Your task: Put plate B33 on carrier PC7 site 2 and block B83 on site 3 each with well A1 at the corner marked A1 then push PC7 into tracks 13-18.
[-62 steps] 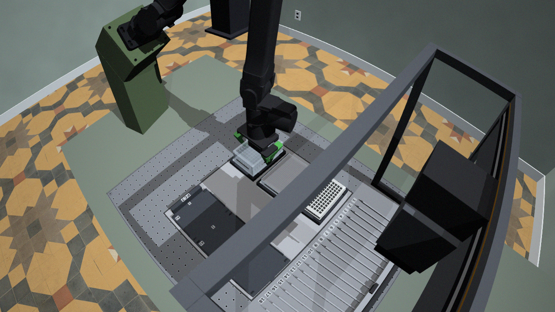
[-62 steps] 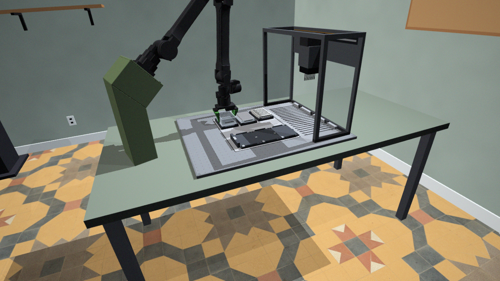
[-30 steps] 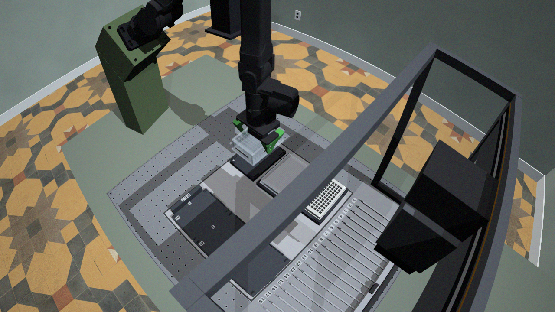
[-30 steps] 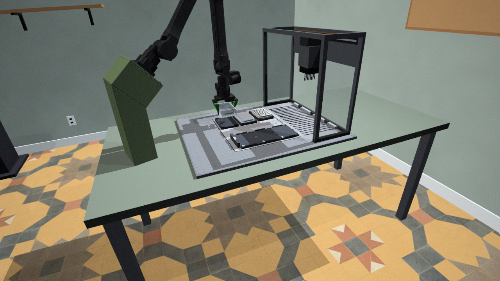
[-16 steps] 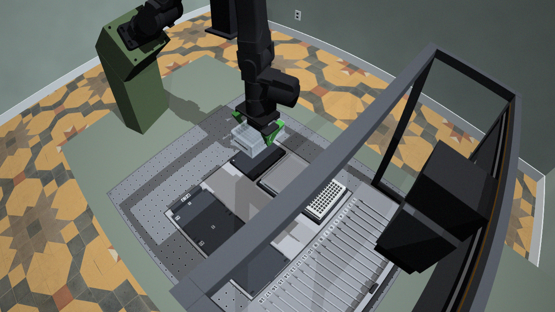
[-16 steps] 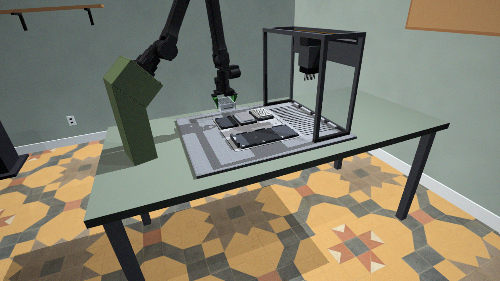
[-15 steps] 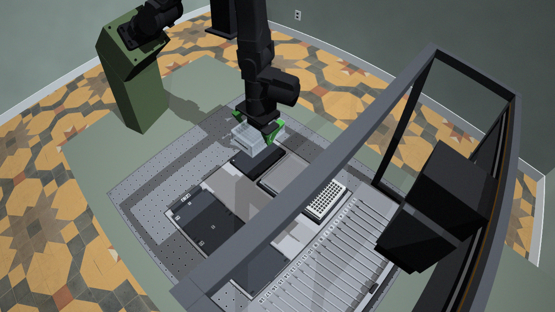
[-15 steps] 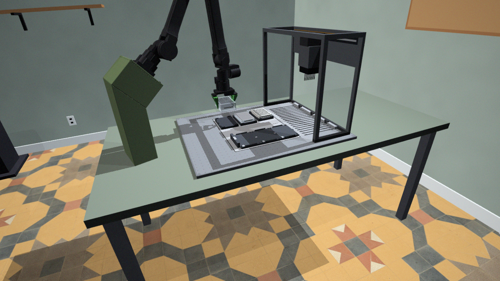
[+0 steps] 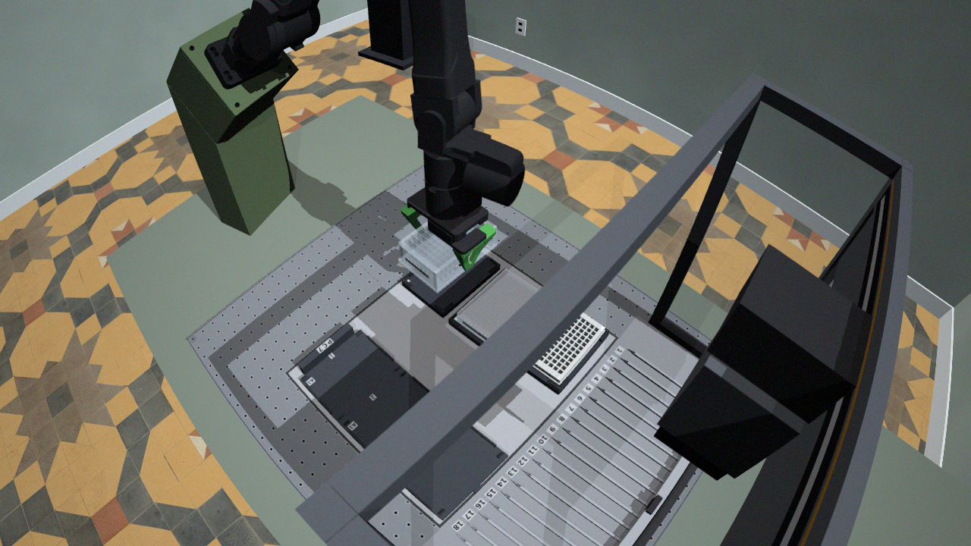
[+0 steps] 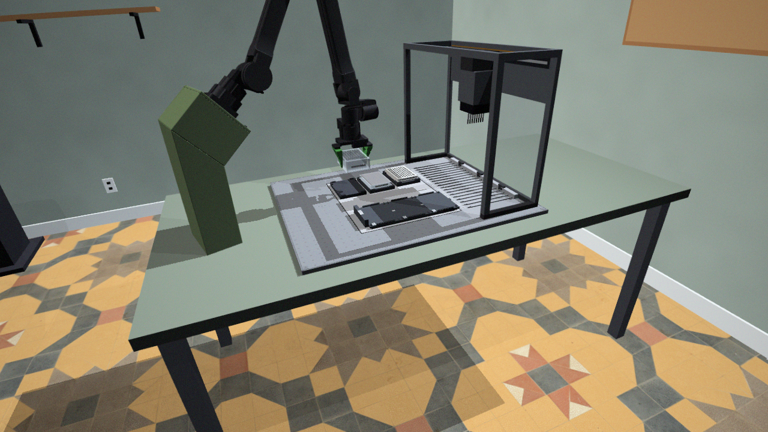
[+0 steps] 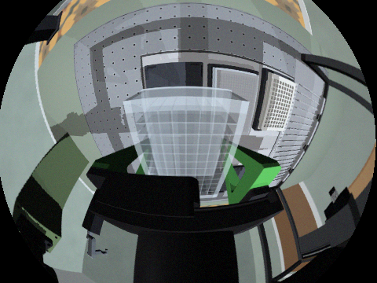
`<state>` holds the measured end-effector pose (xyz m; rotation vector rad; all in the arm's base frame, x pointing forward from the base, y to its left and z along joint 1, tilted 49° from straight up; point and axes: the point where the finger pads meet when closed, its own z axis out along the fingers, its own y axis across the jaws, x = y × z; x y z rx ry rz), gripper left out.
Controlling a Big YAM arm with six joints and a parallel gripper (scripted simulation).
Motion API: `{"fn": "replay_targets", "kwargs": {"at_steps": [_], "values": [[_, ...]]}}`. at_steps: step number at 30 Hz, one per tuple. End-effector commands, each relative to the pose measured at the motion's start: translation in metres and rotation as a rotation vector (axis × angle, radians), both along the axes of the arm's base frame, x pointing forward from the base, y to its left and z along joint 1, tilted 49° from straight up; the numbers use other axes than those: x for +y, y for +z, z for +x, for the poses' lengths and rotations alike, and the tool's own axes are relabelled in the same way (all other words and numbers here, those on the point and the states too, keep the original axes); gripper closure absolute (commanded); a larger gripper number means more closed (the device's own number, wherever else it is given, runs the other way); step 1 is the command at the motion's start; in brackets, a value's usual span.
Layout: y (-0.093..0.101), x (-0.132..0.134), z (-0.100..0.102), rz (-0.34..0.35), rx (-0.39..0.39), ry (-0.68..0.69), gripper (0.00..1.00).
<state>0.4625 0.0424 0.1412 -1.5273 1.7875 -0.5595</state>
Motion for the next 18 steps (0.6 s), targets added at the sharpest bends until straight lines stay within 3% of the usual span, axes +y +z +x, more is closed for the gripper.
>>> {"fn": "replay_targets", "kwargs": {"at_steps": [1,18], "values": [[0.008,-0.012,0.010,-0.018,-0.004,0.009,1.00],[0.030,-0.065,0.036,-0.018,-0.008,0.007,1.00]]}}
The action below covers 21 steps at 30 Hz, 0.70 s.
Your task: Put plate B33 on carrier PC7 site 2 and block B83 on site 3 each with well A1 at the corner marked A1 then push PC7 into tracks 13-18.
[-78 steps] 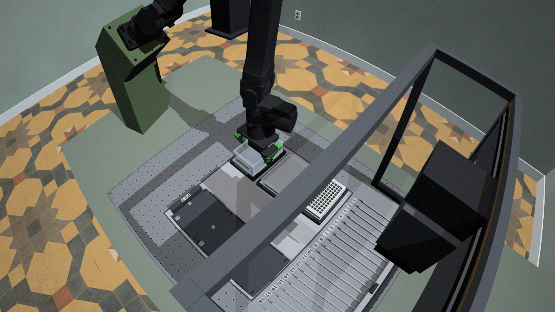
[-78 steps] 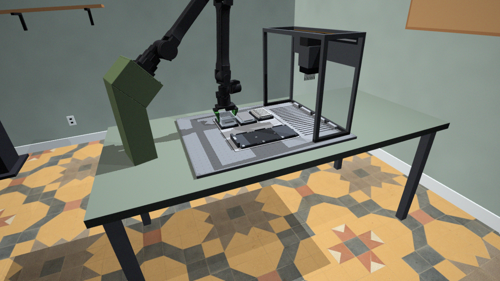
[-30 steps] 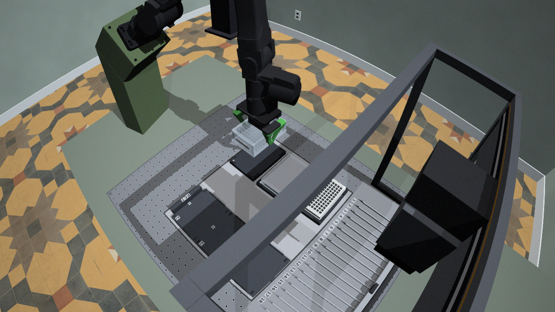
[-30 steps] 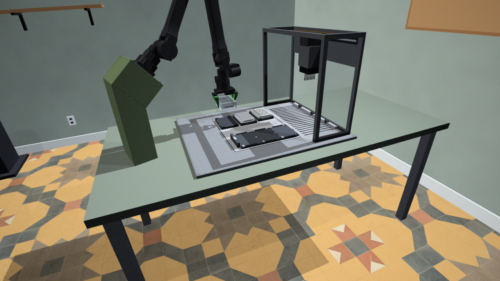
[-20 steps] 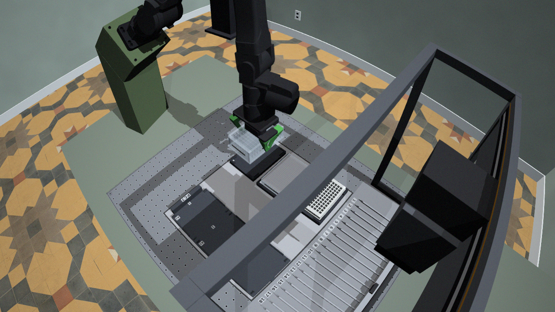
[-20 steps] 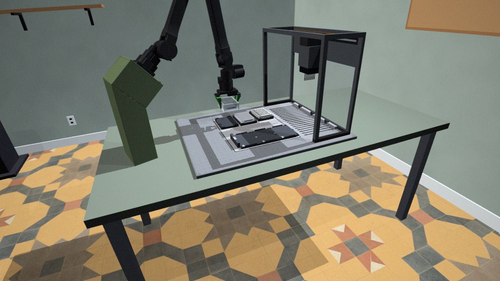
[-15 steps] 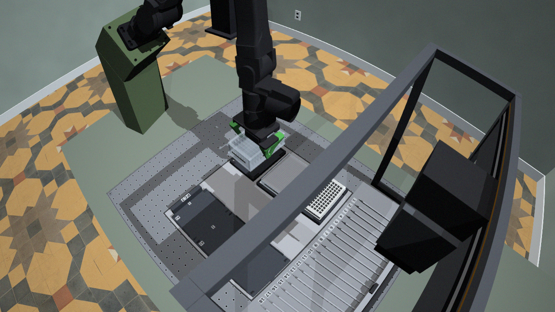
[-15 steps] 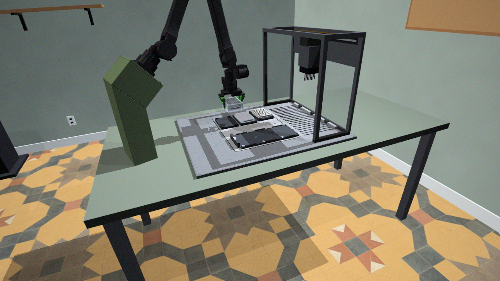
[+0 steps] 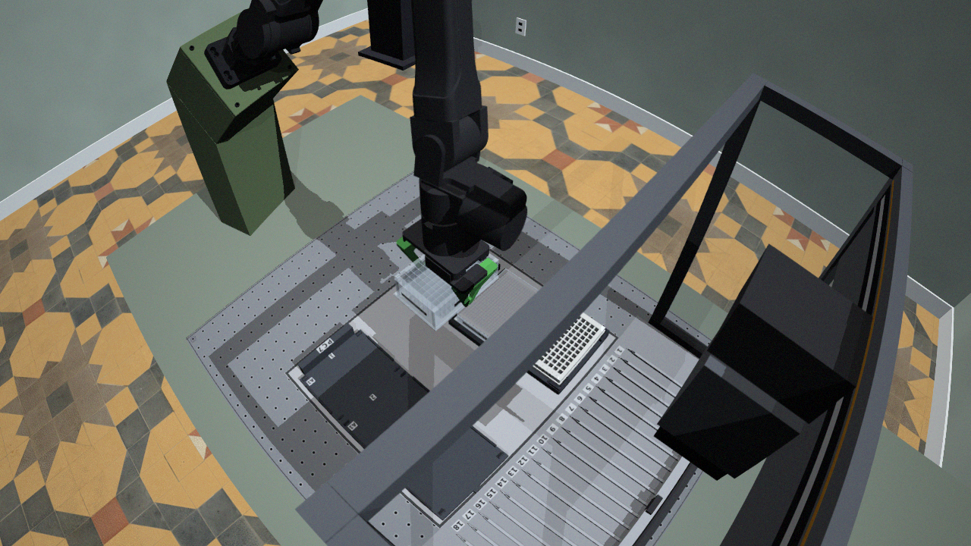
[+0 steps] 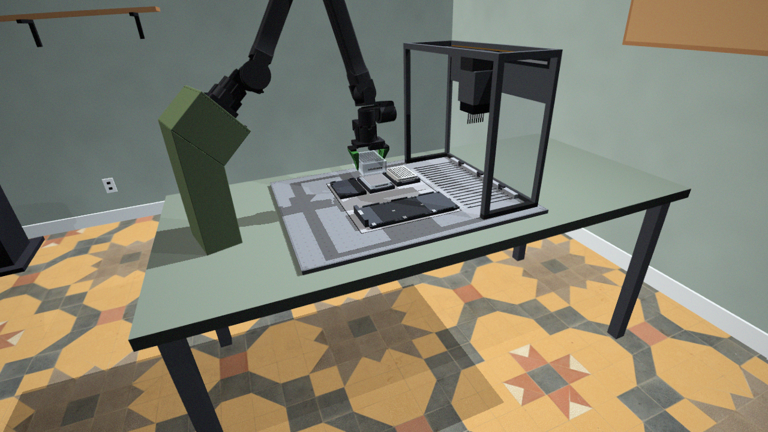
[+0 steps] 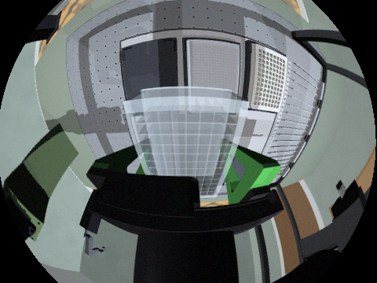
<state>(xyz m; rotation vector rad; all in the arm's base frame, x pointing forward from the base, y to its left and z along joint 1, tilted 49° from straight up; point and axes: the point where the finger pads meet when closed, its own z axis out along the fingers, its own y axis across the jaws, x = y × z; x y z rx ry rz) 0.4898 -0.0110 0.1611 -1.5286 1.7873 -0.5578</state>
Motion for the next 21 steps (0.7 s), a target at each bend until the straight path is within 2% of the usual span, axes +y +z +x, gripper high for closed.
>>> {"fn": "replay_targets", "kwargs": {"at_steps": [1,6,21], "values": [[0.011,-0.015,0.010,-0.019,-0.010,0.006,1.00],[0.015,-0.025,0.015,-0.019,-0.011,0.006,1.00],[0.037,-0.078,0.041,-0.020,-0.014,0.004,1.00]]}}
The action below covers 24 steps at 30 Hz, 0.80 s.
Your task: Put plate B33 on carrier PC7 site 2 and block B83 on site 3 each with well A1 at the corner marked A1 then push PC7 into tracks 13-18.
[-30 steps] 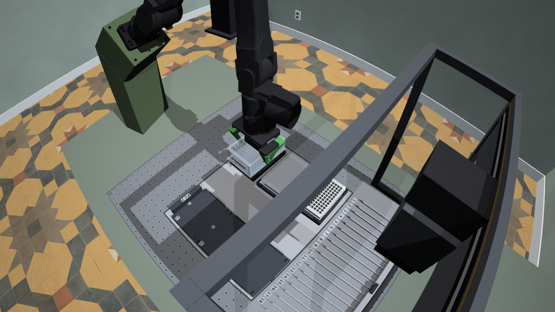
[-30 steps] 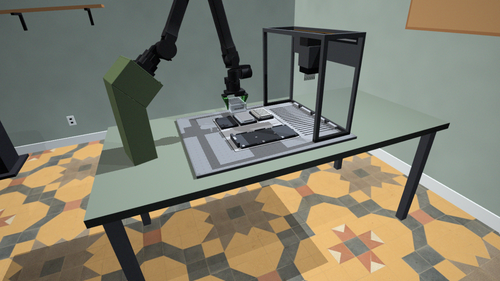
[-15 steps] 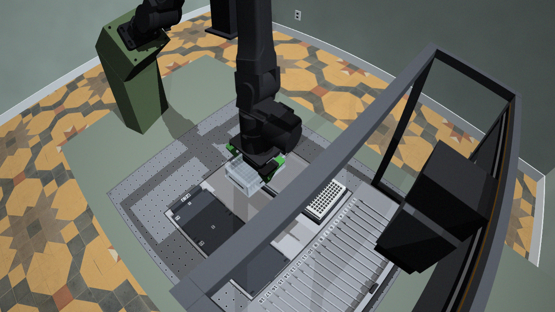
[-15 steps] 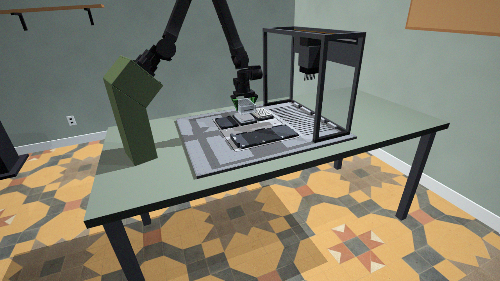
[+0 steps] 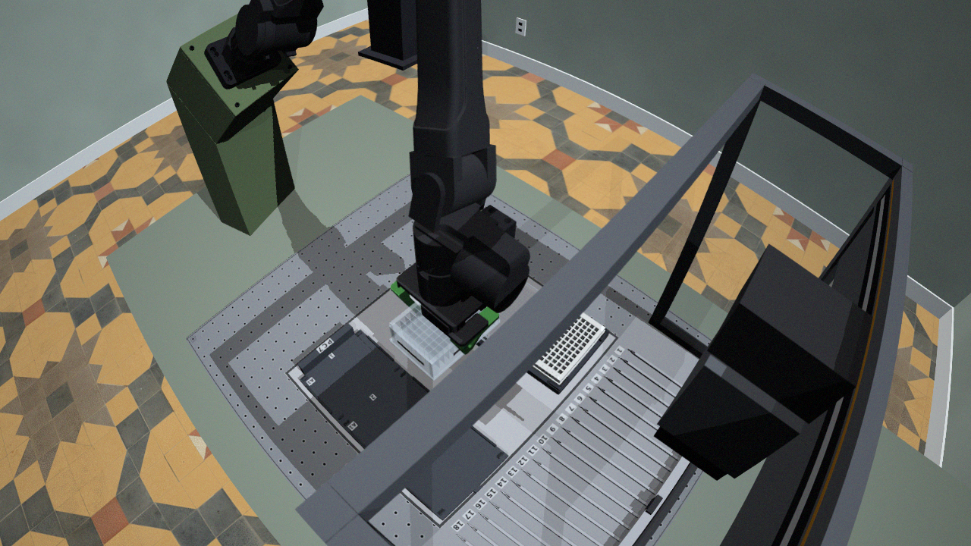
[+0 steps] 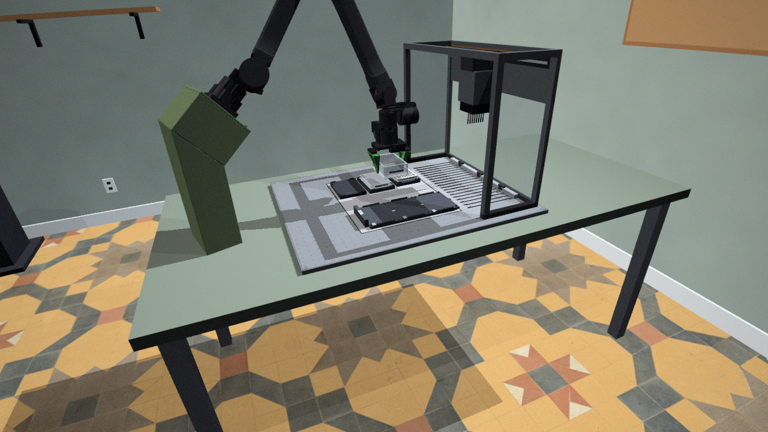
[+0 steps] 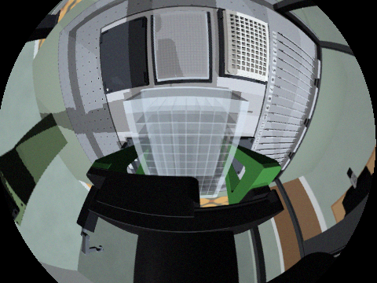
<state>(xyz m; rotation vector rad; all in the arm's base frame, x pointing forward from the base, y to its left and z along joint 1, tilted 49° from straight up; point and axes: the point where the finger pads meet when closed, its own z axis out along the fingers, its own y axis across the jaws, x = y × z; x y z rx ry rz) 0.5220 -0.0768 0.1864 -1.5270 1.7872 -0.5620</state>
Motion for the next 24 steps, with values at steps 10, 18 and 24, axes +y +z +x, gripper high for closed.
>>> {"fn": "replay_targets", "kwargs": {"at_steps": [10,18,24], "values": [[0.023,-0.041,0.022,-0.019,-0.014,0.004,1.00],[0.033,-0.066,0.033,-0.020,-0.016,0.003,1.00],[0.040,-0.084,0.041,-0.021,-0.017,0.002,1.00]]}}
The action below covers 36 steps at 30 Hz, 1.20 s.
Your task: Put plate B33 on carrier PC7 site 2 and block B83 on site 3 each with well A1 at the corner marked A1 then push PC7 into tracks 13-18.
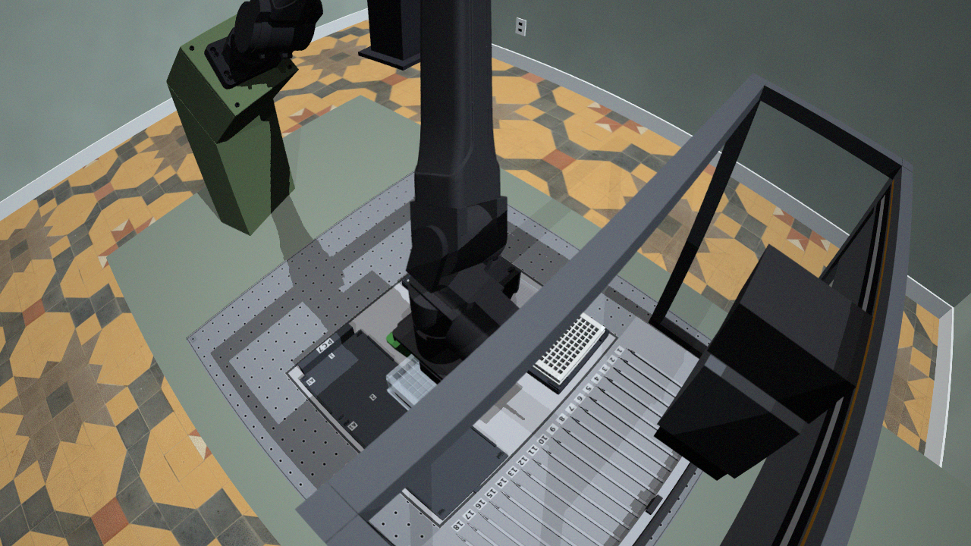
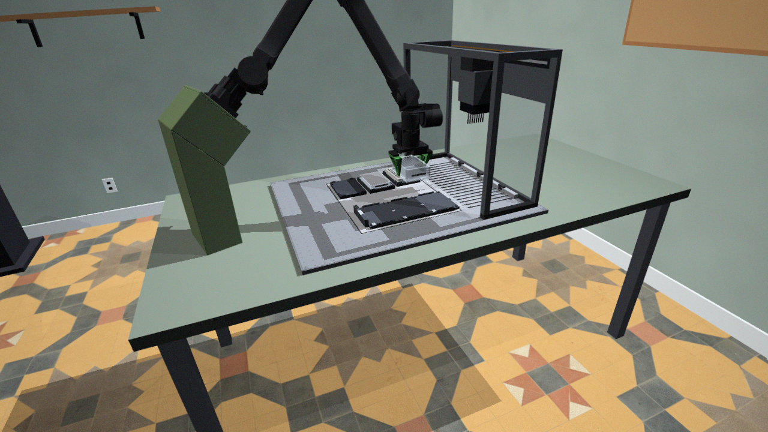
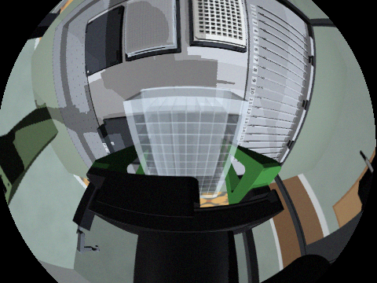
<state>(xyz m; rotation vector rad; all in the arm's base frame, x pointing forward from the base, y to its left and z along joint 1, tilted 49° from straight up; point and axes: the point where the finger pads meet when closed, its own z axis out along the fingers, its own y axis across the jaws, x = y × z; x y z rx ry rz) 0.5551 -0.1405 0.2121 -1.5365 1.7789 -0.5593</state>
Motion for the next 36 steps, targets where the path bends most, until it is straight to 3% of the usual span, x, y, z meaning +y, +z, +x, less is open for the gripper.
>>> {"fn": "replay_targets", "kwargs": {"at_steps": [1,10,12,13,15,22,24,25,29,30,33,34,36], "values": [[0.016,-0.024,0.010,-0.019,-0.017,-0.007,1.00],[0.029,-0.056,0.024,-0.020,-0.019,-0.009,1.00],[0.029,-0.056,0.024,-0.020,-0.019,-0.009,1.00],[0.030,-0.042,0.031,-0.020,-0.020,0.020,1.00],[0.033,-0.066,0.029,-0.021,-0.020,-0.009,1.00],[0.043,-0.092,0.040,-0.022,-0.022,-0.010,1.00],[0.044,-0.092,0.041,-0.023,-0.021,-0.010,1.00],[0.064,-0.071,0.044,-0.038,-0.051,0.021,1.00],[0.061,-0.068,0.039,-0.035,-0.045,0.021,1.00],[0.035,-0.077,0.042,-0.014,-0.011,0.007,1.00],[0.032,-0.089,0.036,-0.014,-0.009,-0.013,1.00],[0.049,-0.080,0.039,-0.023,-0.034,-0.003,1.00],[0.049,-0.080,0.039,-0.023,-0.034,-0.003,1.00]]}}
